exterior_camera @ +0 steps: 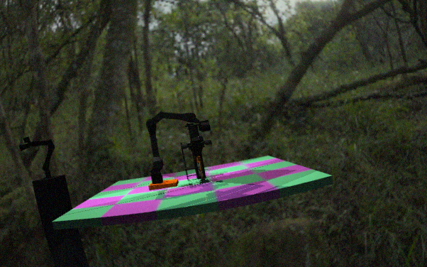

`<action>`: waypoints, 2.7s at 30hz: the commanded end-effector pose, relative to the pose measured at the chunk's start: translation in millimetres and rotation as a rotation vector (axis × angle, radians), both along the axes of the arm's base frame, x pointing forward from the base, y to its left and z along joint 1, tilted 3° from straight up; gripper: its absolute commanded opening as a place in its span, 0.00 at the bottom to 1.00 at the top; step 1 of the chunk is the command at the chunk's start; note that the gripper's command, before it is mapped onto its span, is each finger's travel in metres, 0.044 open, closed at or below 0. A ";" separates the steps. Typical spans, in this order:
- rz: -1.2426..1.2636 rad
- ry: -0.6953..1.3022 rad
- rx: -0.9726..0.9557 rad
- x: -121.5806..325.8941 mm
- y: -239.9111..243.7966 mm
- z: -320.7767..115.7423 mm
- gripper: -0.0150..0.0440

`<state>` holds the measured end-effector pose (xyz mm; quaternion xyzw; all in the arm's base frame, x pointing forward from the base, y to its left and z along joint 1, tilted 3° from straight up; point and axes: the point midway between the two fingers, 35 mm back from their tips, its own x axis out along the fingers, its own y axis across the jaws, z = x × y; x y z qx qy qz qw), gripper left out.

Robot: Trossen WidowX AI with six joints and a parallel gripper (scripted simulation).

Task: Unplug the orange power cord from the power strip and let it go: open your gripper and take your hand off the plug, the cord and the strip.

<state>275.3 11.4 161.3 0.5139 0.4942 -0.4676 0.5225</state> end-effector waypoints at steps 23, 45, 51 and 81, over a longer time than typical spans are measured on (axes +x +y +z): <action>-0.001 -0.001 -0.005 3.6 -31.4 0.2 0.25; 0.006 0.008 -0.003 0.5 -45.2 -0.5 0.53; 0.006 0.008 -0.003 0.5 -45.2 -0.5 0.53; -0.003 0.001 -0.004 -0.4 -12.3 9.3 0.53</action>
